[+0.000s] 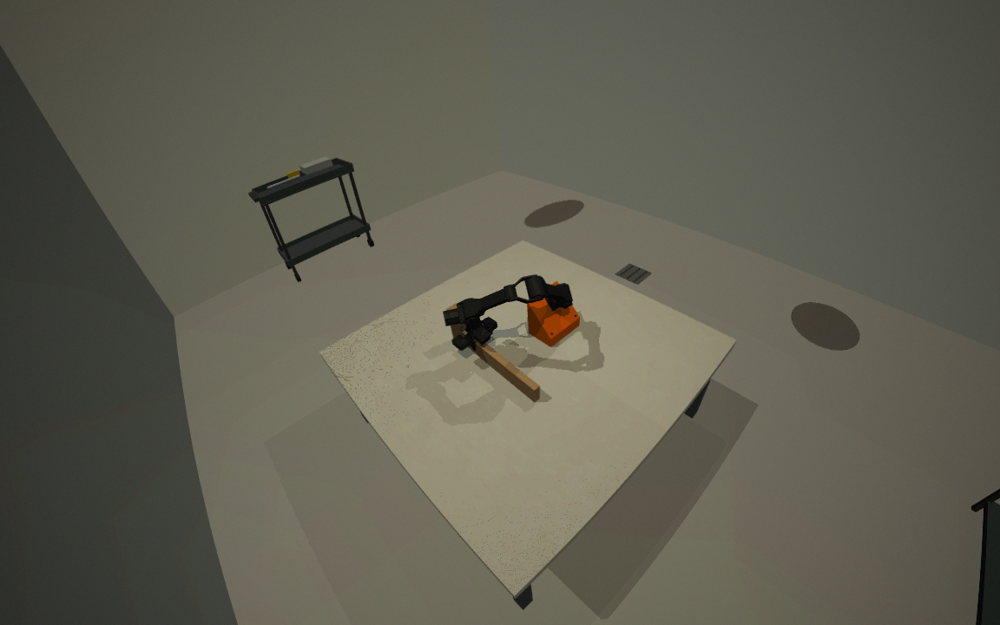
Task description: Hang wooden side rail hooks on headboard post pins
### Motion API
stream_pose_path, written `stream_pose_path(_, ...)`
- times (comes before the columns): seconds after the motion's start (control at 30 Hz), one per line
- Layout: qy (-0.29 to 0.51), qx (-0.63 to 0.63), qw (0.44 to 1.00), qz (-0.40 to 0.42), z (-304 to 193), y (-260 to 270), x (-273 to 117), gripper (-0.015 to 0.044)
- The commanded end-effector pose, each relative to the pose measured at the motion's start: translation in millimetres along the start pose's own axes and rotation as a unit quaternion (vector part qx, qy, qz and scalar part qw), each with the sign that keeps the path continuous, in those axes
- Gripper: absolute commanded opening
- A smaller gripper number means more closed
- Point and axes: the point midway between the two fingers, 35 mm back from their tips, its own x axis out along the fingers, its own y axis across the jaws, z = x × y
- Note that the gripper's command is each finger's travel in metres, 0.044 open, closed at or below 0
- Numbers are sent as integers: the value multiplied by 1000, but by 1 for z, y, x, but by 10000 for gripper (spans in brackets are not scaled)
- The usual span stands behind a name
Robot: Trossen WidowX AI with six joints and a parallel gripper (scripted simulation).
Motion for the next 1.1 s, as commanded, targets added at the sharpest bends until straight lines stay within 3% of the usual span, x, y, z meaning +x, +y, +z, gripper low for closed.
stream_pose_path(0.0,3,1,1000,-5,-4,-1,-4,0)
stream_pose_path(1.07,3,1,1000,-5,-7,1,-3,0)
